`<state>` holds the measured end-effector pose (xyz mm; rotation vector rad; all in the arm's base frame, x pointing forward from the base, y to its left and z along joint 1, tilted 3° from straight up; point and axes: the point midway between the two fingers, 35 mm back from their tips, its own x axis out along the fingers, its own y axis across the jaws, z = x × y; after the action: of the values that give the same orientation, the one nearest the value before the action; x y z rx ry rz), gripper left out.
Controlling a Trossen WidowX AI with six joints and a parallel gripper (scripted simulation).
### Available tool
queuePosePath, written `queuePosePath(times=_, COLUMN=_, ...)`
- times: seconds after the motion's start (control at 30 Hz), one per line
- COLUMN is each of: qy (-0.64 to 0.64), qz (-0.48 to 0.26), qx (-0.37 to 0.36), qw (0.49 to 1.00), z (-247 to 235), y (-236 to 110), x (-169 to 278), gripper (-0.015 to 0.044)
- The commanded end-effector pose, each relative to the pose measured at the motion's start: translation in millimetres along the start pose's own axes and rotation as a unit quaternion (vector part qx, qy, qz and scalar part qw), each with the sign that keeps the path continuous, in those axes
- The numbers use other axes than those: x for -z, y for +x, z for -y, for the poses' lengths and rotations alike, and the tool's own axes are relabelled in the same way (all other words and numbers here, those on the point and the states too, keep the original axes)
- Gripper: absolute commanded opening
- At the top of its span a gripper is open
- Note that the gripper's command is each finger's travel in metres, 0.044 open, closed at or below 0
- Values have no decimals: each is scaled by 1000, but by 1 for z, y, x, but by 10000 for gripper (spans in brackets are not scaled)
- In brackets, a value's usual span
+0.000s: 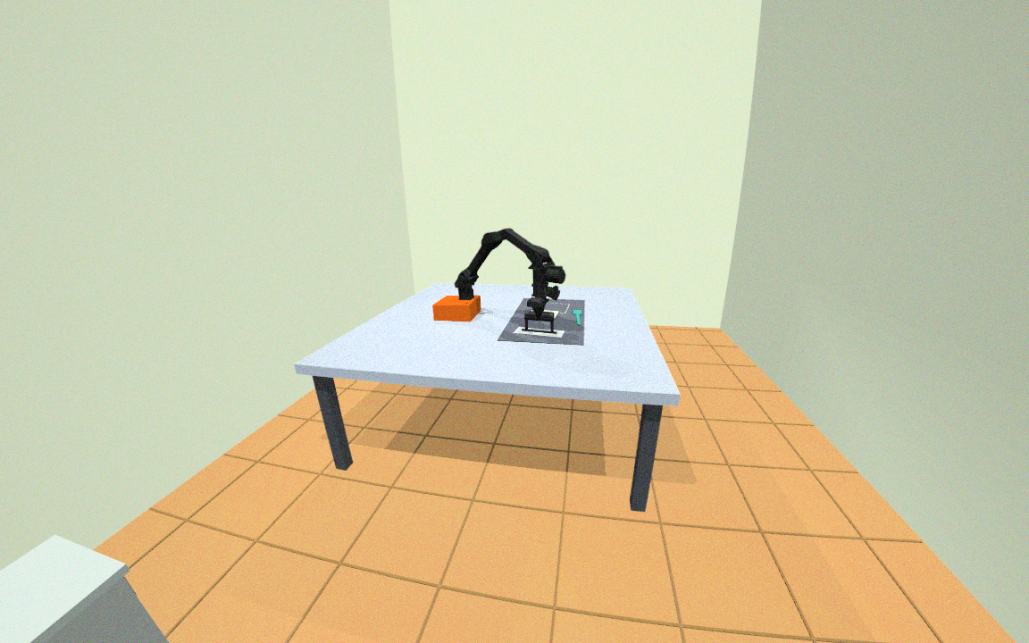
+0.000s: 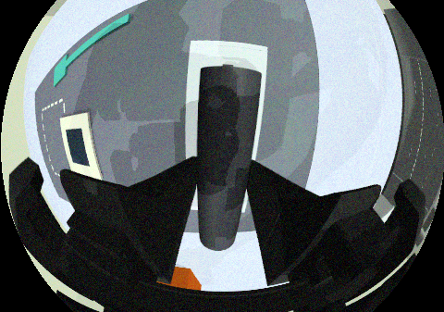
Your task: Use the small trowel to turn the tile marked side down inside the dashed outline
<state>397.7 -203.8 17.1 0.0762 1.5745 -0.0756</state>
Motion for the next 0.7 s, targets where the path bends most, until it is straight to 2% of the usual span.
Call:
queuePosePath(times=0.0, qy=-1, qz=-1, qx=3, qw=1000, z=2, y=0, x=0, gripper=130)
queuePosePath(times=0.23, qy=-11, qz=-1, qx=3, qw=1000, z=2, y=0, x=0, gripper=130)
queuePosePath(times=0.67, qy=-197, qz=-1, qx=3, qw=980, z=2, y=0, x=0, gripper=130)
